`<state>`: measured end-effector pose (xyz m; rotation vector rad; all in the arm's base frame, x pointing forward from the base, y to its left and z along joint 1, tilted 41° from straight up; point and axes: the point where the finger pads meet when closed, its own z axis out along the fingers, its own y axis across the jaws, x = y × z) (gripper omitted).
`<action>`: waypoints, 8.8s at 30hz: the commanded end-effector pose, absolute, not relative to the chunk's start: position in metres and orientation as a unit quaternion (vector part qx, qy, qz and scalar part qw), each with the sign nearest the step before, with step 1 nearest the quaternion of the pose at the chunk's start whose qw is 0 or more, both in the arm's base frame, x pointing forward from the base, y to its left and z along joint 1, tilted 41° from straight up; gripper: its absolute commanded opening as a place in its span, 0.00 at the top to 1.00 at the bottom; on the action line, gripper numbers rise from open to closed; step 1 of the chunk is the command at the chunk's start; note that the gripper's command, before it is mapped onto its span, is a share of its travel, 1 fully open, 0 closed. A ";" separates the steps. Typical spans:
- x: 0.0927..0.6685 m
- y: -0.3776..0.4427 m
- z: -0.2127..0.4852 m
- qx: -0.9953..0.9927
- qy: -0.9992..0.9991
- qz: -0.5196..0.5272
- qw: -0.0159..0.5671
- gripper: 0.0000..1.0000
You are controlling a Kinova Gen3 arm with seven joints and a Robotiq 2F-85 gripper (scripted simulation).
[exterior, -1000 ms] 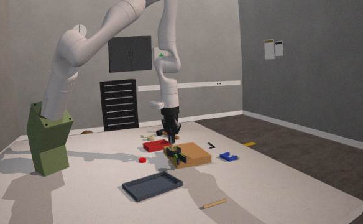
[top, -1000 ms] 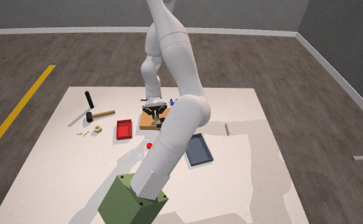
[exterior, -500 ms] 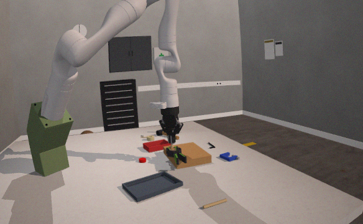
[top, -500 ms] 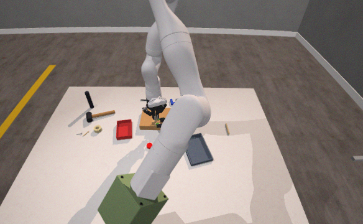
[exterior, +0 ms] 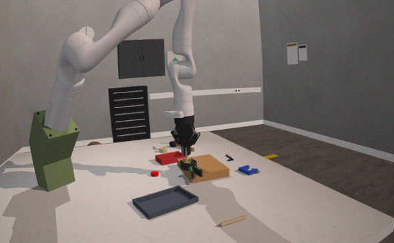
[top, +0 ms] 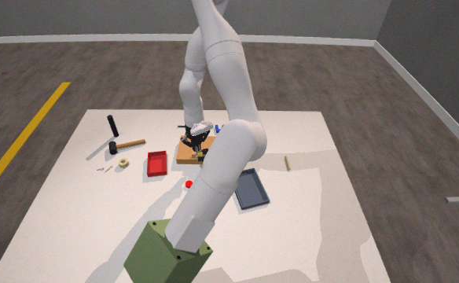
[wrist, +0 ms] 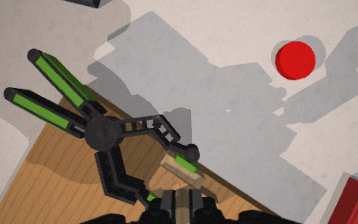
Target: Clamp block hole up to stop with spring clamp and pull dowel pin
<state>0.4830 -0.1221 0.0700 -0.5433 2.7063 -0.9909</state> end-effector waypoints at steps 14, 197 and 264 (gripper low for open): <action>0.482 -0.122 0.071 -0.160 0.923 -0.333 0.111 0.90; 0.482 -0.120 0.074 0.104 0.930 -0.289 0.200 0.90; 0.482 -0.119 0.074 -0.120 0.929 -0.327 0.126 0.90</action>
